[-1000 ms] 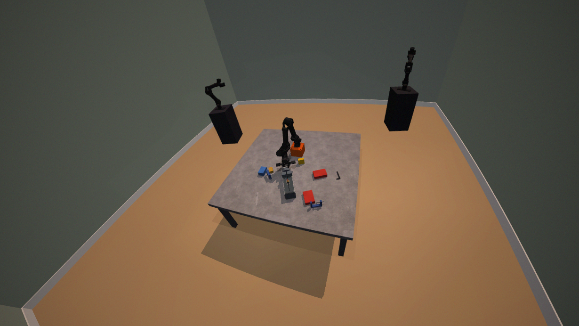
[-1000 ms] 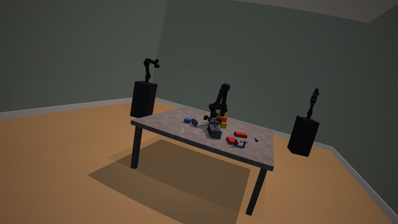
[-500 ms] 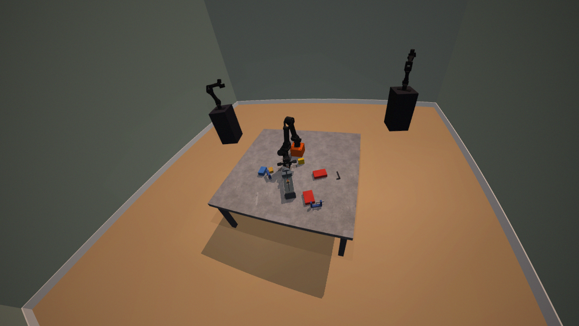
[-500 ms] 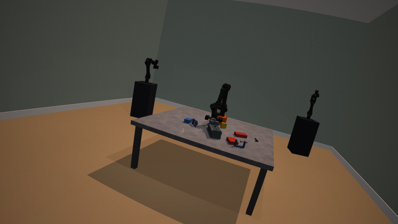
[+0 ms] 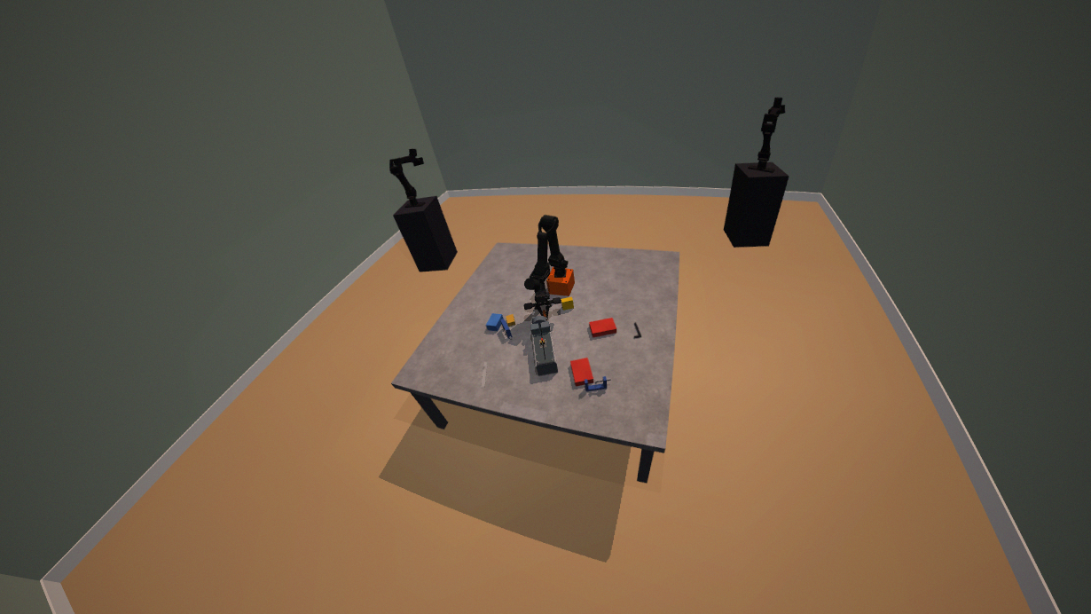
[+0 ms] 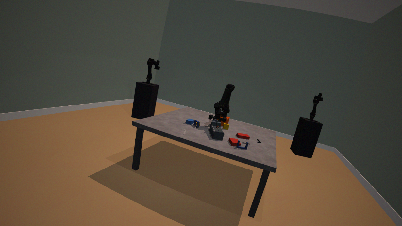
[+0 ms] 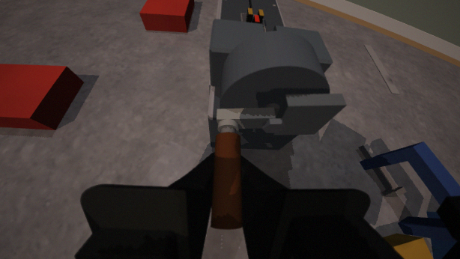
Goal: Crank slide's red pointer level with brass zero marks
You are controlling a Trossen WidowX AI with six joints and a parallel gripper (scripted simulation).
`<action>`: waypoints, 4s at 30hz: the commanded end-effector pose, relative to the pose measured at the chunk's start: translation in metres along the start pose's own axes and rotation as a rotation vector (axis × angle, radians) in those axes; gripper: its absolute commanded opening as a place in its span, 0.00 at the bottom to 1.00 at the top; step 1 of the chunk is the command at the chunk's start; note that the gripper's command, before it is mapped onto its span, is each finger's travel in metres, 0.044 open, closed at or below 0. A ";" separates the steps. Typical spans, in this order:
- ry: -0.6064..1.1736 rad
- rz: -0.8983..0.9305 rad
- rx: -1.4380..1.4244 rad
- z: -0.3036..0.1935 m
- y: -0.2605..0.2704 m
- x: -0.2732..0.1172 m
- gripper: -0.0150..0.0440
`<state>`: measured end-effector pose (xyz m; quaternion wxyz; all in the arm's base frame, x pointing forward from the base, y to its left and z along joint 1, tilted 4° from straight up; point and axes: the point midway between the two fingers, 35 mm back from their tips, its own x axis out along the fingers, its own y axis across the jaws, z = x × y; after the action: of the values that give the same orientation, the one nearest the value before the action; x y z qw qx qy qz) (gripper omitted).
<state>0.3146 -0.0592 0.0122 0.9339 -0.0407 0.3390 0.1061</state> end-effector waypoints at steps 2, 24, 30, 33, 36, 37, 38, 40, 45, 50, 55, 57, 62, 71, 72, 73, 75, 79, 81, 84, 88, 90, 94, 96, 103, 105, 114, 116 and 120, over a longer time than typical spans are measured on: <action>-0.007 0.006 0.003 0.008 0.001 -0.008 0.25; -0.008 0.004 0.001 0.025 -0.019 -0.025 0.25; -0.007 0.004 0.001 0.026 -0.023 -0.026 0.25; -0.007 0.004 0.001 0.027 -0.025 -0.026 0.25; -0.007 0.004 0.000 0.027 -0.027 -0.027 0.25; -0.007 0.004 0.000 0.027 -0.027 -0.027 0.25; -0.007 0.004 0.000 0.027 -0.027 -0.026 0.25; -0.007 0.004 0.000 0.027 -0.028 -0.026 0.25; -0.007 0.004 0.000 0.027 -0.030 -0.027 0.25; -0.007 0.003 0.000 0.027 -0.031 -0.027 0.25; -0.007 0.003 0.000 0.027 -0.032 -0.026 0.25; -0.007 0.003 0.000 0.027 -0.033 -0.026 0.25; -0.007 0.003 0.000 0.026 -0.034 -0.026 0.25; -0.007 0.003 0.000 0.025 -0.037 -0.025 0.25; -0.007 0.003 0.000 0.025 -0.038 -0.025 0.25; -0.007 0.003 0.000 0.025 -0.038 -0.025 0.25; -0.007 0.003 0.000 0.025 -0.039 -0.025 0.25; -0.007 0.003 -0.001 0.024 -0.041 -0.024 0.25; -0.007 0.003 -0.001 0.024 -0.042 -0.024 0.25; -0.007 0.003 -0.001 0.023 -0.044 -0.023 0.25; -0.007 0.003 -0.001 0.022 -0.047 -0.022 0.25; -0.007 0.002 -0.001 0.021 -0.048 -0.021 0.25; -0.007 0.002 -0.001 0.019 -0.052 -0.019 0.25; -0.007 0.002 -0.001 0.018 -0.054 -0.018 0.25; -0.007 0.002 -0.002 0.012 -0.059 -0.012 0.25; -0.007 0.002 -0.002 0.010 -0.060 -0.010 0.25; -0.007 0.002 -0.002 -0.001 -0.062 0.001 0.25; -0.007 0.002 -0.002 -0.004 -0.062 0.004 0.25; -0.007 0.002 -0.001 -0.008 -0.059 0.008 0.25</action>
<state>0.3284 -0.1178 0.0078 0.9363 -0.0409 0.3310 0.1100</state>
